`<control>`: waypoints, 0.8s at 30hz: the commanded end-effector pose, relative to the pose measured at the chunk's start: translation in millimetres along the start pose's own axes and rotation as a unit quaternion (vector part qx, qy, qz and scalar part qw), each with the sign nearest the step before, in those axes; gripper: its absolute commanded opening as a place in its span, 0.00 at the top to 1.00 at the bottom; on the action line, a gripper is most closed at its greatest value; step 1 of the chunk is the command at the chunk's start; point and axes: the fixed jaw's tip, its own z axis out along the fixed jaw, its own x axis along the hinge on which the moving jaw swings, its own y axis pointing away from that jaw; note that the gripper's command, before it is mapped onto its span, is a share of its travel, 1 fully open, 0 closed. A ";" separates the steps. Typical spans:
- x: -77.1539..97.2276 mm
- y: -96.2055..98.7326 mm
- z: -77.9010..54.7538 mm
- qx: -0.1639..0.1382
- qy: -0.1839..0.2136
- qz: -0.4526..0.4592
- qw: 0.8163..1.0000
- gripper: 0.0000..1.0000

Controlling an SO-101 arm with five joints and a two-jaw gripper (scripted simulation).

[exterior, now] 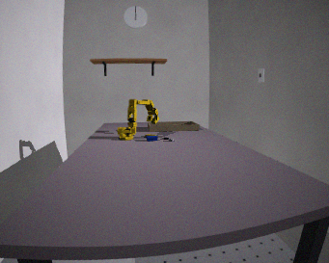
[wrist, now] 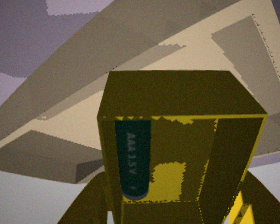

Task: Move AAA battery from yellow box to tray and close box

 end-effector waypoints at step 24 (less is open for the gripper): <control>71.2 1.0 -21.4 -0.008 0.219 -0.005 0.976 0.80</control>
